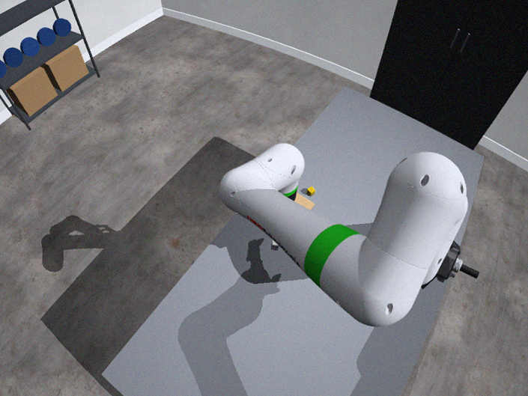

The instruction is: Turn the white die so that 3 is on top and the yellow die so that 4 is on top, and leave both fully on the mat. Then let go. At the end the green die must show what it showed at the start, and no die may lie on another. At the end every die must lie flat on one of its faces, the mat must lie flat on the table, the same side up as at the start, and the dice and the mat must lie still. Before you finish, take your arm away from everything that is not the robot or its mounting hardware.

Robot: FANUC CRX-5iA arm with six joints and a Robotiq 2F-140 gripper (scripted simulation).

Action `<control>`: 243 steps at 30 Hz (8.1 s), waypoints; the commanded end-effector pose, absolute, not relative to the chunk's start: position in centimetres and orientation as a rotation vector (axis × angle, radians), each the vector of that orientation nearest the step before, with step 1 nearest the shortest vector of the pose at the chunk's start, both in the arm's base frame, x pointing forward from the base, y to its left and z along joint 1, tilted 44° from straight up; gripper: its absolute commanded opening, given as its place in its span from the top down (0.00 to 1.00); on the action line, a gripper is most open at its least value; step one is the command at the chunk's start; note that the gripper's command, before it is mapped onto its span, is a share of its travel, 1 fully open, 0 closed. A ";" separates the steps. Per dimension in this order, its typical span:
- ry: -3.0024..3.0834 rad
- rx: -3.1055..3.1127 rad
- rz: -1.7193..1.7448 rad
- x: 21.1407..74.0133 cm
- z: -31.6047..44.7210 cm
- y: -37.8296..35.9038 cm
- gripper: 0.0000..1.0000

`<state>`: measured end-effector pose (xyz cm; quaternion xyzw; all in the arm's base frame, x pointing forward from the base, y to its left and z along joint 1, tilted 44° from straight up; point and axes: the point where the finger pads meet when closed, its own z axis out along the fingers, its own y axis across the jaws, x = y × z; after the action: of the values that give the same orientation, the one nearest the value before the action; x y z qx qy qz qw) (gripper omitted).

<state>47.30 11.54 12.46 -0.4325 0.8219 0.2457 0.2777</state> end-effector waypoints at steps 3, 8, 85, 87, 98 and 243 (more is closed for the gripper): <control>2.066 -1.328 0.596 47.4 12.2 11.8 0.00; 1.892 -1.524 0.501 47.5 11.9 12.1 0.00; 1.203 -2.048 0.164 48.0 10.4 13.7 0.75; 1.203 -2.048 0.164 48.0 10.4 13.7 0.75; 1.203 -2.048 0.164 48.3 9.3 14.6 0.75; 1.203 -2.048 0.164 49.8 4.9 18.5 0.87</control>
<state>49.81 18.53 4.93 -0.7989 0.4692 0.0640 0.3710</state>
